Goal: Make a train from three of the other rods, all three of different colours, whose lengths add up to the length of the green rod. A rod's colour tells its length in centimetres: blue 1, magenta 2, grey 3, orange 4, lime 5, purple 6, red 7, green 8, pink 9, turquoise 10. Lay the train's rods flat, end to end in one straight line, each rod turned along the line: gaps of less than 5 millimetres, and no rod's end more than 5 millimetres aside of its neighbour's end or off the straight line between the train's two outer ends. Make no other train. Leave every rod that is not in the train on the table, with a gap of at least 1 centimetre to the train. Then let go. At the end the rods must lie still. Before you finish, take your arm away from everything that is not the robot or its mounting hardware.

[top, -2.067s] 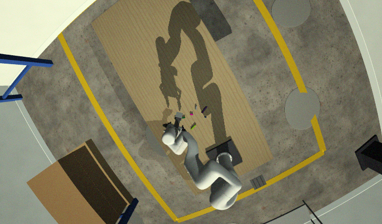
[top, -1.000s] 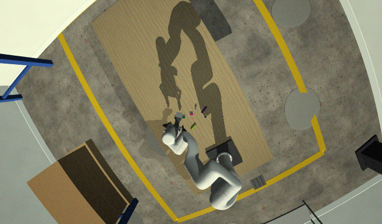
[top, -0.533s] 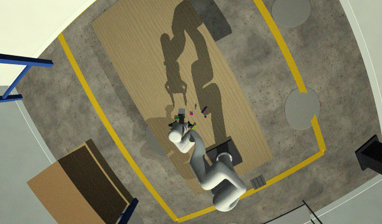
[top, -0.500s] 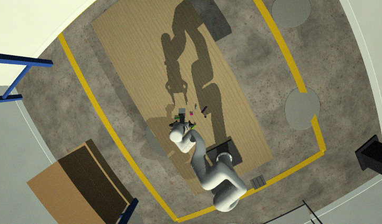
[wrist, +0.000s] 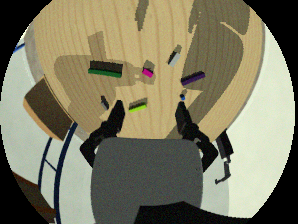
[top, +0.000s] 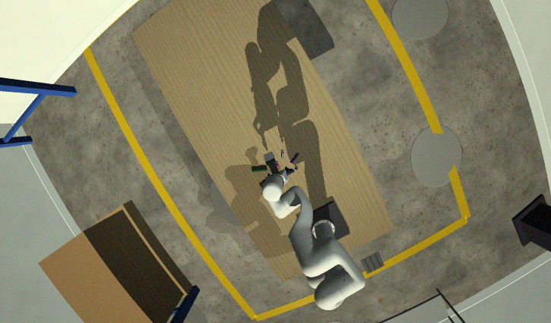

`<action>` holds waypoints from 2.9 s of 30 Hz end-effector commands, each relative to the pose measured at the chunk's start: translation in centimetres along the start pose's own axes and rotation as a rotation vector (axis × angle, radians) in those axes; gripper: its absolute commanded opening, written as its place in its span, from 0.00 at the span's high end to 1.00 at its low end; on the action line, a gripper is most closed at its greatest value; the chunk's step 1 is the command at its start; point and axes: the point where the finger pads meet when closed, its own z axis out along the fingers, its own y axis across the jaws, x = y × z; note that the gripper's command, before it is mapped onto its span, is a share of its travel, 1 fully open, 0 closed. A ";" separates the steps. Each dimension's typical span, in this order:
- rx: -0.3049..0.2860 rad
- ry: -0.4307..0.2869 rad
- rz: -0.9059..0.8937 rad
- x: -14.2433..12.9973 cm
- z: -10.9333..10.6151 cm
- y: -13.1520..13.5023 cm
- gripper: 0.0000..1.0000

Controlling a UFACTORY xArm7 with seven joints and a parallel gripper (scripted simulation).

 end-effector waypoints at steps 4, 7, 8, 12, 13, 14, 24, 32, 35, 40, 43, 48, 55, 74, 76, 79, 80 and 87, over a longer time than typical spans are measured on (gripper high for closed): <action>0.033 0.002 -0.222 -0.9 -0.2 3.5 0.00; 0.035 0.004 -0.321 -1.5 -0.1 5.0 0.00; 0.035 0.004 -0.345 -1.7 -0.1 5.4 0.00; 0.037 0.006 -0.452 -2.4 -0.1 7.0 0.00; 0.038 0.007 -0.479 -2.6 0.0 7.4 0.00; 0.038 0.007 -0.502 -2.8 0.0 7.7 0.00; 0.039 0.008 -0.552 -3.2 0.0 8.4 0.76; 0.039 0.008 -0.552 -3.2 0.0 8.4 0.76; 0.039 0.008 -0.552 -3.2 0.0 8.4 0.76; 0.039 0.008 -0.552 -3.2 0.0 8.4 0.76; 0.039 0.008 -0.552 -3.2 0.0 8.4 0.76; 0.039 0.008 -0.552 -3.2 0.0 8.4 0.76; 0.039 0.008 -0.552 -3.2 0.0 8.4 0.76; 0.040 0.008 -0.552 -3.2 0.6 8.4 0.76; 0.040 0.008 -0.552 -3.2 0.8 8.4 0.76; 0.040 0.008 -0.552 -3.2 1.1 8.4 0.76; 0.040 0.008 -0.552 -3.2 1.2 8.4 0.76; 0.040 0.008 -0.552 -3.2 2.3 8.4 0.76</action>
